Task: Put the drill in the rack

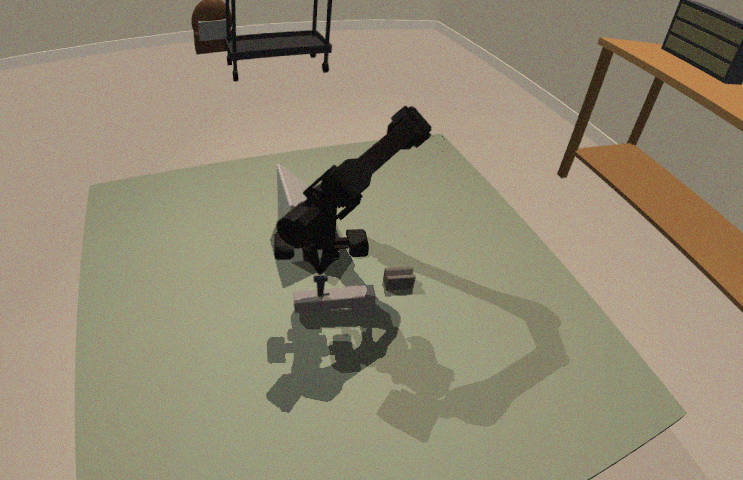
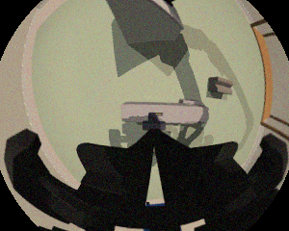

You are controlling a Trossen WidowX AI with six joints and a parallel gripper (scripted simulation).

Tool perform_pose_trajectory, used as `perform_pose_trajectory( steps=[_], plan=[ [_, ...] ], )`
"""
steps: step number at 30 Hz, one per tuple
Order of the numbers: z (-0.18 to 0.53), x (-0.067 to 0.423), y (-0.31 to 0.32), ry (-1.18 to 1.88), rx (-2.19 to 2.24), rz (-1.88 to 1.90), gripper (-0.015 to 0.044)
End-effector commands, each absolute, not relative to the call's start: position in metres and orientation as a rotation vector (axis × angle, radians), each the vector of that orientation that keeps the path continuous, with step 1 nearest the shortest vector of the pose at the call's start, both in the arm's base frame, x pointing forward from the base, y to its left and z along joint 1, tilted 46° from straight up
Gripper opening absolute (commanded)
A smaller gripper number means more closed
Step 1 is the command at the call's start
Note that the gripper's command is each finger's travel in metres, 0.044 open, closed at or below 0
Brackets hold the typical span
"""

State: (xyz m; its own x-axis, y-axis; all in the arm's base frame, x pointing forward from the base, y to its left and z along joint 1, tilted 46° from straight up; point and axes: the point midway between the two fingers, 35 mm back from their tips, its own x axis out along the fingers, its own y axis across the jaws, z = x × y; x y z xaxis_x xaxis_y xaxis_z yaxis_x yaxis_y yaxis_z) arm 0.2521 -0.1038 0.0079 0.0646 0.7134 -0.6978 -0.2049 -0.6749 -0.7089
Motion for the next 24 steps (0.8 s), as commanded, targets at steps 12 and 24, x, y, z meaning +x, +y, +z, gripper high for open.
perform_pose_trajectory(
  steps=[12, 24],
  plan=[
    [-0.002, 0.253, -0.09, -0.528, -1.668, 1.708, 0.0],
    [-0.006, 0.254, -0.088, -0.528, -1.669, 1.708, 0.0]
  ],
)
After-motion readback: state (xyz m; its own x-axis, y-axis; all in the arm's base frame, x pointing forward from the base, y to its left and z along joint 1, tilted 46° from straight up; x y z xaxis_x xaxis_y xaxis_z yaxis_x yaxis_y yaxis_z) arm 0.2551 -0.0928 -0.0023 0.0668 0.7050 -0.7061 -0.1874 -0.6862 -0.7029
